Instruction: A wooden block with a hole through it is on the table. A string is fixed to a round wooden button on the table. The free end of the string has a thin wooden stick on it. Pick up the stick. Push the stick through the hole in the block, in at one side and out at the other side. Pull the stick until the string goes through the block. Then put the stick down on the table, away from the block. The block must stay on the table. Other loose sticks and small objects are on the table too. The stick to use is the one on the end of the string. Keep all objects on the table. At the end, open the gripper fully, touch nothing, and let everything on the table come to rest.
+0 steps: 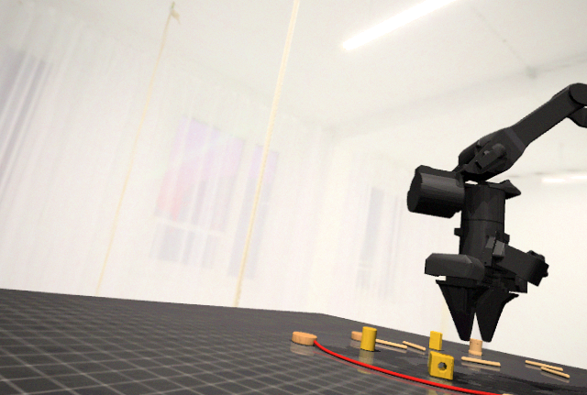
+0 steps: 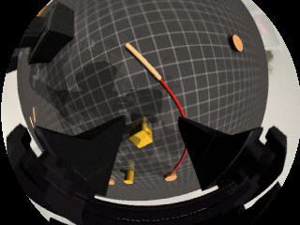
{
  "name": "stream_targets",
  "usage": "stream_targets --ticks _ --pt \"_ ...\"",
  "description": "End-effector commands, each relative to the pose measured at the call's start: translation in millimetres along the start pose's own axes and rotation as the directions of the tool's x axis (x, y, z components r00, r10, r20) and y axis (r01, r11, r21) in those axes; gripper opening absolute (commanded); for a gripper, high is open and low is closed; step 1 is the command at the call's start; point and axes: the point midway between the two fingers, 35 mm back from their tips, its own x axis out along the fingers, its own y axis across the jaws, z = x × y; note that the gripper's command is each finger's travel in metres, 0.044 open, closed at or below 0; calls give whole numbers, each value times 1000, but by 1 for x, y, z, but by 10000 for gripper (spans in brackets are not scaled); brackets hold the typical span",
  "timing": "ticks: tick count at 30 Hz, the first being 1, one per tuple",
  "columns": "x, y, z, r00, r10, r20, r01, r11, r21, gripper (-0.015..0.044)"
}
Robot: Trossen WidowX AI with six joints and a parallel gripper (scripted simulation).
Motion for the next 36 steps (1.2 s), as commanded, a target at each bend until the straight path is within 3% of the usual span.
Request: stream_targets --ticks 1,3,16,28,36 --pt "-2 -7 48 1000 -16 -2 10 725 -688 394" --pt "-2 -7 49 1000 -16 -2 10 711 -703 440" --pt "-2 -7 49 1000 -16 -2 10 711 -703 440" --pt "-2 -7 49 1000 -16 -2 10 711 -703 125" --pt "-2 -7 49 1000 -16 -2 10 711 -703 124"
